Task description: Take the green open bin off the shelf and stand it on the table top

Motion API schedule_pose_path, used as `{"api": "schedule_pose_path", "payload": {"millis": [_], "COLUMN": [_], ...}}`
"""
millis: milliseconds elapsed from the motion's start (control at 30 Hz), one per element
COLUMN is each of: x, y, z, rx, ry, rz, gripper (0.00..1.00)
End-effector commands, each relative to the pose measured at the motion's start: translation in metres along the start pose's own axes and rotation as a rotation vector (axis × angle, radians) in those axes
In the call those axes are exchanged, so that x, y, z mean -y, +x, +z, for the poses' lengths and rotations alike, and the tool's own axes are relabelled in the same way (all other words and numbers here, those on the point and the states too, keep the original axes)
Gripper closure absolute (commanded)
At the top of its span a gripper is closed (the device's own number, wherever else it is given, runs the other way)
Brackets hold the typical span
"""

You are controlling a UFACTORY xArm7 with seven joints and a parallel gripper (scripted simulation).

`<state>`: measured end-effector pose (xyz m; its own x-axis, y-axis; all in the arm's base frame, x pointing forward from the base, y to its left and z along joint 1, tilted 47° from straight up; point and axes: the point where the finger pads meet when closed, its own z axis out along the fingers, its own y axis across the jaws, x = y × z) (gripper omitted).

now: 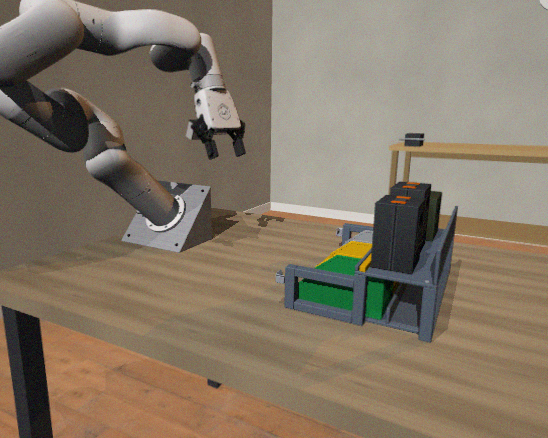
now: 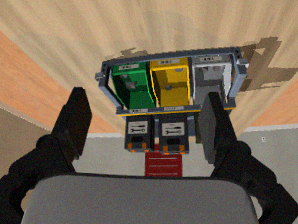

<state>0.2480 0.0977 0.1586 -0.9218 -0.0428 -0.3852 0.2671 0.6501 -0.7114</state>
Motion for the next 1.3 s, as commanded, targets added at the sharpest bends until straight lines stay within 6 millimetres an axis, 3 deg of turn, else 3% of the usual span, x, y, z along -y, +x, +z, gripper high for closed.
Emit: {"api": "schedule_pose_path", "payload": {"millis": [0, 167, 567, 733, 1133, 1267], "x": [-0.0006, -0.0007, -0.0007, -0.0008, -0.0008, -0.0008], "y": [-0.0008, -0.0007, -0.0007, -0.0007, -0.0007, -0.0007], "z": [-0.0013, -0.0012, -0.0012, -0.0012, -0.0012, -0.0012], "rx": [0.002, 0.003, 0.003, 0.005, 0.005, 0.006], "ry": [-0.002, 0.086, 0.086, 0.174, 0.174, 0.245], "rz": [0.002, 0.246, 0.246, 0.490, 0.490, 0.684], "gripper": [0.00, 0.00, 0.00, 0.00, 0.00, 0.00]}}
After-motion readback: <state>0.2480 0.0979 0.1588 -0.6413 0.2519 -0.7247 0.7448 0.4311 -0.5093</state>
